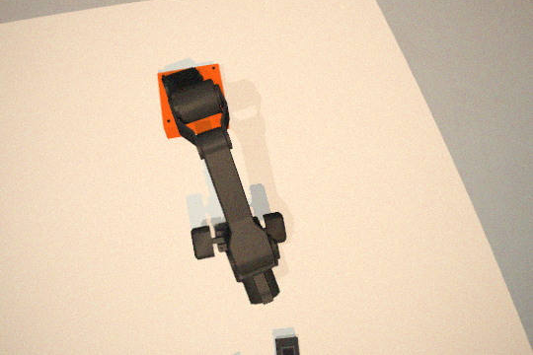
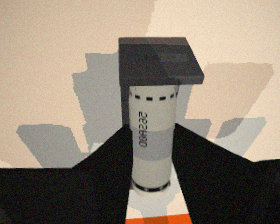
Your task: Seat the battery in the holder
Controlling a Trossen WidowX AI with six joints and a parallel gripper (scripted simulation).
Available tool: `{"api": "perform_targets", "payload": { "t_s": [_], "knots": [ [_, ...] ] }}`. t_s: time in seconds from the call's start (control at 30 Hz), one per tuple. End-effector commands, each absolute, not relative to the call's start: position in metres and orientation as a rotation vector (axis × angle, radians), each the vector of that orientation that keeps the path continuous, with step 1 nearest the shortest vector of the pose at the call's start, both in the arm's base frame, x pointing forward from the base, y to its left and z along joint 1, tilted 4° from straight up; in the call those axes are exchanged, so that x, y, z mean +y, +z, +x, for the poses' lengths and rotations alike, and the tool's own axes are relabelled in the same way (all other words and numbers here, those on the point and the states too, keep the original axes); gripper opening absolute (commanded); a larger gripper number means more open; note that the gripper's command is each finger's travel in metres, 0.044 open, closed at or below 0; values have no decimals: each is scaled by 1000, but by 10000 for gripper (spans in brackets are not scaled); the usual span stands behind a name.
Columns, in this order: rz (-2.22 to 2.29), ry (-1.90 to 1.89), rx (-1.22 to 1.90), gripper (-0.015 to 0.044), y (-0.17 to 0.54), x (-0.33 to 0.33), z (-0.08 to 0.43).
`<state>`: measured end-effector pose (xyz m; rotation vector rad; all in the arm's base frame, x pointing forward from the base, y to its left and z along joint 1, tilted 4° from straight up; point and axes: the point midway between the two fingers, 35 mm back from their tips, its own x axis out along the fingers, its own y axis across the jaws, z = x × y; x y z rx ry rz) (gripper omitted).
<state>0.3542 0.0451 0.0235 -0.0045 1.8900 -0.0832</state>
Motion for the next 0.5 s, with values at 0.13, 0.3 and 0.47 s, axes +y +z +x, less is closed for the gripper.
{"api": "perform_targets", "payload": {
  "t_s": [0.13, 0.3, 0.47],
  "knots": [
    [-8, -87, 1834, 73, 21, 45, 358],
    [-9, -88, 1812, 73, 20, 45, 358],
    [-9, -89, 1791, 73, 20, 45, 357]
  ]
}}
